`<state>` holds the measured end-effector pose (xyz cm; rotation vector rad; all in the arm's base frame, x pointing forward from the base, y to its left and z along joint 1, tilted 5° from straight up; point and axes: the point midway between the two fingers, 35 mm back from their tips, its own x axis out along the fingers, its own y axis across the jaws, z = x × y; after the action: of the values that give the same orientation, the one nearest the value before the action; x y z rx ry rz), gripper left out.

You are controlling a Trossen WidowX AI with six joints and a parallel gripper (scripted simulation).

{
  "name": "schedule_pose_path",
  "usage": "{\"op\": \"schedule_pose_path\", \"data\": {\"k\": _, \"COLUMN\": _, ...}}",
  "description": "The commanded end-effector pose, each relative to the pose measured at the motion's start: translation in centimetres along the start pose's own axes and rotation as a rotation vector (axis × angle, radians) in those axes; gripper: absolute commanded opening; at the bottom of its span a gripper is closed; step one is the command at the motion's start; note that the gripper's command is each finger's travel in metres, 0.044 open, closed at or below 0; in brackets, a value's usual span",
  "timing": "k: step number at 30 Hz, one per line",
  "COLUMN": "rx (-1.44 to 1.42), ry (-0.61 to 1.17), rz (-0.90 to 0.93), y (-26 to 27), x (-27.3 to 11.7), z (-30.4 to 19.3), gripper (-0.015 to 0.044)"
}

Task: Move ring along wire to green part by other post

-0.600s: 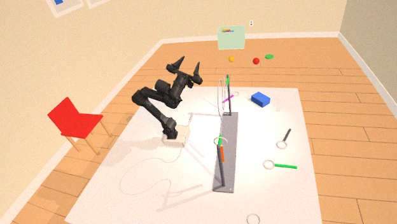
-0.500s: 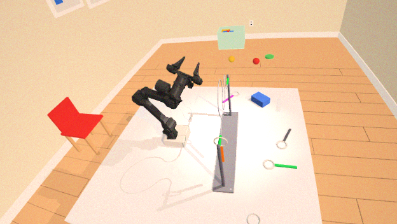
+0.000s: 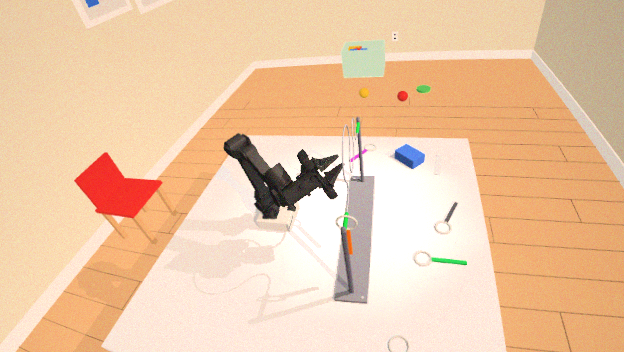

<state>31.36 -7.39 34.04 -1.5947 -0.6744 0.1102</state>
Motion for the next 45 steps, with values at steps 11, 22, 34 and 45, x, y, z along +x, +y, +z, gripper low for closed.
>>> {"op": "schedule_pose_path", "data": {"k": 11, "rx": 0.968, "ry": 0.458, "rz": 0.086, "y": 14.4, "x": -14.4, "z": -8.0, "gripper": 0.0160}}
{"op": "schedule_pose_path", "data": {"k": 22, "rx": 1.494, "ry": 0.700, "rz": -0.078, "y": 19.9, "x": -22.8, "z": -7.6, "gripper": 0.0160}}
{"op": "schedule_pose_path", "data": {"k": 34, "rx": 1.493, "ry": 0.699, "rz": -0.079, "y": 18.6, "x": -20.1, "z": -9.2, "gripper": 0.0160}}
{"op": "schedule_pose_path", "data": {"k": 45, "rx": 1.492, "ry": 0.696, "rz": -0.082, "y": 16.9, "x": -16.9, "z": -10.5, "gripper": 0.0160}}
